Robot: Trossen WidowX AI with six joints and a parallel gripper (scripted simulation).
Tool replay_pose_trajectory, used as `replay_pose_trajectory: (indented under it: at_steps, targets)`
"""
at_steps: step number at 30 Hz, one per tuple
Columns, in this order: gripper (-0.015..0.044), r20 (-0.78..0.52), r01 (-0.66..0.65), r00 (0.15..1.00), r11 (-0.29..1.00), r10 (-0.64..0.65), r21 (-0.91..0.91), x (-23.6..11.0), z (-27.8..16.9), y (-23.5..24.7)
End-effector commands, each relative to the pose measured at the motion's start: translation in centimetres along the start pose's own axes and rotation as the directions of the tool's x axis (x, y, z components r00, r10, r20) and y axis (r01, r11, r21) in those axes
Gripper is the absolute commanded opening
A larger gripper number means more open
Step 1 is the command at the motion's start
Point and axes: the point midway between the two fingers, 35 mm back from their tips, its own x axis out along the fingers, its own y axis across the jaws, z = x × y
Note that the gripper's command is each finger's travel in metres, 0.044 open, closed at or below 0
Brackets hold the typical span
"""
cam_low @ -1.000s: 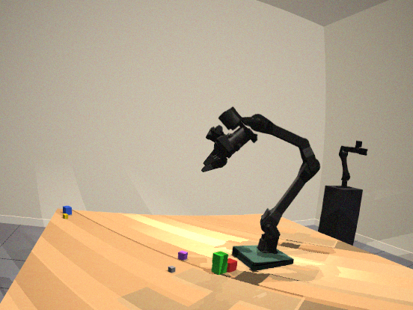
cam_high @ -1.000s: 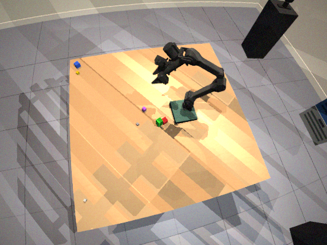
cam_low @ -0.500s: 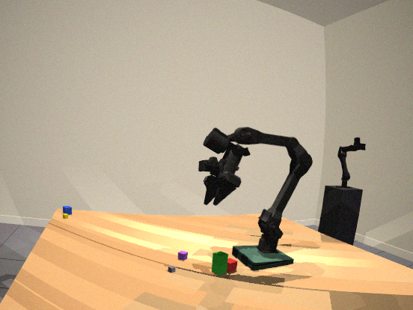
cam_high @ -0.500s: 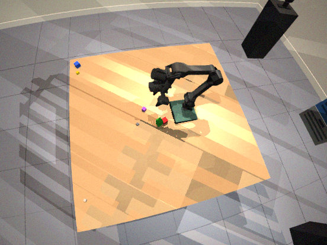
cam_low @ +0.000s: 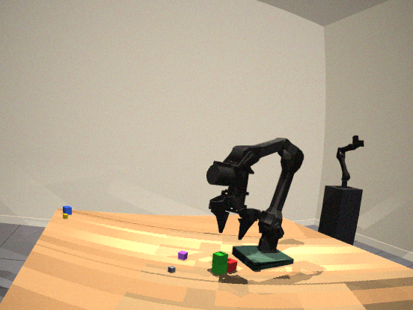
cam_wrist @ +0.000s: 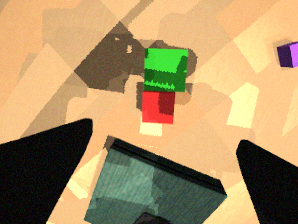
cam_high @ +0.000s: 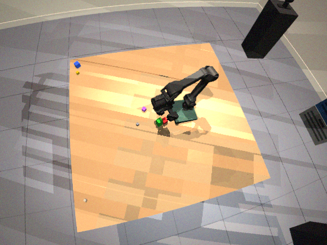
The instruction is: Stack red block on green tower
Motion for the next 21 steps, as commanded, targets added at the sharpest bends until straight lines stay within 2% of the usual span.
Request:
replay_pose_trajectory:
  at_steps: [1, 12, 21]
  targets:
    - [0.044, -0.098, 0.03, 0.994, 0.995, -0.04, -0.099, 1.9, -1.6, 1.0]
    - [0.044, -0.102, 0.032, 0.994, 0.994, -0.042, -0.104, 2.0, -1.7, 0.9]
    - [0.044, -0.102, 0.032, 0.994, 0.994, -0.042, -0.104, 6.7, -2.3, 0.6]
